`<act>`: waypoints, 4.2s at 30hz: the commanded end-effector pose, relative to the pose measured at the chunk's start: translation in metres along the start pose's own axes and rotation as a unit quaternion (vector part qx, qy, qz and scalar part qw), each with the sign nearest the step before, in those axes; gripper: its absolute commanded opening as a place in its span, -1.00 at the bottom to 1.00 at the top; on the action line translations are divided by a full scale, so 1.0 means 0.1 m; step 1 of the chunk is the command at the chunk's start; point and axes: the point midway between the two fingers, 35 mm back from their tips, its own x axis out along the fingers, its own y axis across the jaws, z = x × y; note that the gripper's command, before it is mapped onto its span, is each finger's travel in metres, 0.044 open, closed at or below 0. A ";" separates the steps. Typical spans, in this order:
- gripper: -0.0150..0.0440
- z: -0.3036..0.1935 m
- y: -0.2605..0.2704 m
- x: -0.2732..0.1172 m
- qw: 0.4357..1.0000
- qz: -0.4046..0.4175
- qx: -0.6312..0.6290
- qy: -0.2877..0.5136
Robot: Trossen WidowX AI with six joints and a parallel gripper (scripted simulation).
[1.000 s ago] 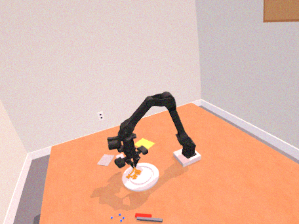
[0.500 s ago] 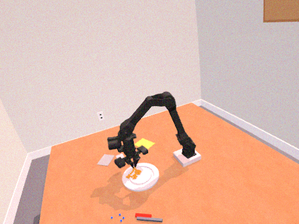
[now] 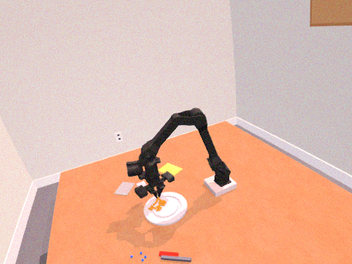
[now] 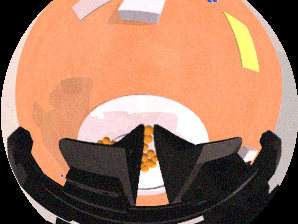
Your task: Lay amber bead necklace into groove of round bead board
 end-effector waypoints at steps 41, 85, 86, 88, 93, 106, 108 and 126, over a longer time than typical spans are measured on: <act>-0.49 -0.03 -0.03 0.03 1.000 -0.005 -0.004 0.006; -0.49 -0.03 -0.03 0.03 1.000 -0.005 -0.004 0.006; -0.49 -0.03 -0.03 0.03 1.000 -0.005 -0.004 0.006; -0.49 -0.03 -0.03 0.03 1.000 -0.005 -0.004 0.006; -0.49 -0.03 -0.03 0.03 1.000 -0.005 -0.004 0.006; -0.14 0.00 0.00 0.00 1.000 0.000 0.000 0.000; 0.04 0.00 0.00 0.00 1.000 0.000 0.000 0.000; 1.00 0.00 -0.01 -0.07 1.000 -0.005 -0.004 0.006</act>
